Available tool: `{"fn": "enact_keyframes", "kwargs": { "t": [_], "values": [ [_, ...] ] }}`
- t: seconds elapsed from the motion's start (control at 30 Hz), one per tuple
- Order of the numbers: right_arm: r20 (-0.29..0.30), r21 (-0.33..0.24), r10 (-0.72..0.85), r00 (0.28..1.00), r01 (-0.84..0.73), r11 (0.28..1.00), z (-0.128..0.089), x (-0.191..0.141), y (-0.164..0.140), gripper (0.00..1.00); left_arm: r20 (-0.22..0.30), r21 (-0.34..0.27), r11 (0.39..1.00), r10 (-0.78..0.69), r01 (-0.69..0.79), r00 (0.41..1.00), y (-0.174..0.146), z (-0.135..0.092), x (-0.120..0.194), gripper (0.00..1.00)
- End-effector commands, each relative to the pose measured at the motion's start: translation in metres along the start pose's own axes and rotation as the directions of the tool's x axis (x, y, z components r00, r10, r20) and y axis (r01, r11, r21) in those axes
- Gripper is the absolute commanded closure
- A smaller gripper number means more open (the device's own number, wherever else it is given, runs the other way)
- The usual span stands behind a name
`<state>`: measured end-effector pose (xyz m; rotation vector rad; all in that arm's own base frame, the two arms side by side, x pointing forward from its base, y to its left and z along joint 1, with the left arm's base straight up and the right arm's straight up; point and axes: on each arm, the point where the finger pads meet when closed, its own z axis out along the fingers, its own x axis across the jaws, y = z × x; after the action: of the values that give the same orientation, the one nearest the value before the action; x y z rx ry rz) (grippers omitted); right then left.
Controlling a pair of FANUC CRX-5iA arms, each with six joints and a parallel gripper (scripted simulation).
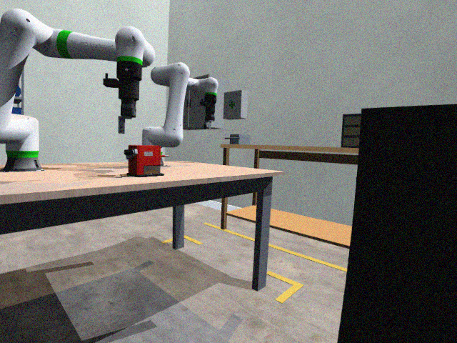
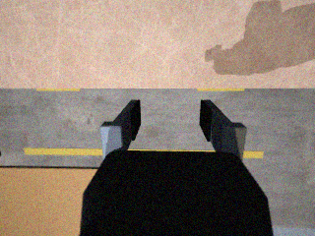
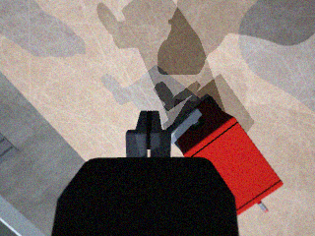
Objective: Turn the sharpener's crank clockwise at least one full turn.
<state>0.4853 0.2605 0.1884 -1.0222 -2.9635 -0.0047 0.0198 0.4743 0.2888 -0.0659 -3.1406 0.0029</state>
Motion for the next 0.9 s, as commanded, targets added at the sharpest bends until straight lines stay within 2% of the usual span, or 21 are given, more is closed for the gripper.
{"fn": "enact_keyframes", "kwargs": {
  "t": [0.0,0.27,0.33,0.37,0.57,0.83,0.87],
  "values": [
    [0.007,-0.002,0.167,0.986,-0.167,0.986,-0.0011,0.0019,-0.0016,1.0,0.0,-0.002,1.0,0.0,0.0,1.0,0.0002,-0.0008,-0.0001,0.0],
    [0.007,-0.004,0.436,0.9,-0.436,0.9,-0.0009,0.0055,-0.0029,1.0,0.0,-0.002,1.0,0.0,0.0,1.0,0.0002,-0.0008,-0.0001,0.0],
    [0.007,-0.004,0.436,0.9,-0.436,0.9,-0.0009,0.0055,-0.0029,1.0,0.0,-0.002,1.0,0.0,0.0,1.0,0.0002,-0.0008,-0.0001,0.0],
    [0.006,-0.005,0.525,0.851,-0.525,0.851,-0.0009,0.0066,-0.0029,1.0,0.0,-0.002,1.0,0.0,0.0,1.0,0.0002,-0.0008,-0.0001,0.0],
    [0.005,-0.006,0.68,0.733,-0.68,0.733,-0.0008,0.0084,-0.0024,1.0,0.0,-0.002,1.0,0.0,0.0,1.0,0.0002,-0.0008,-0.0001,0.0],
    [0.003,-0.007,0.856,0.517,-0.856,0.517,-0.0007,0.0098,-0.0004,1.0,0.0,-0.002,1.0,0.0,0.0,1.0,0.0002,-0.0008,-0.0001,0.0],
    [0.003,-0.007,0.856,0.517,-0.856,0.517,-0.0007,0.0098,-0.0004,1.0,0.0,-0.002,1.0,0.0,0.0,1.0,0.0002,-0.0008,-0.0001,0.0]
  ]
}}
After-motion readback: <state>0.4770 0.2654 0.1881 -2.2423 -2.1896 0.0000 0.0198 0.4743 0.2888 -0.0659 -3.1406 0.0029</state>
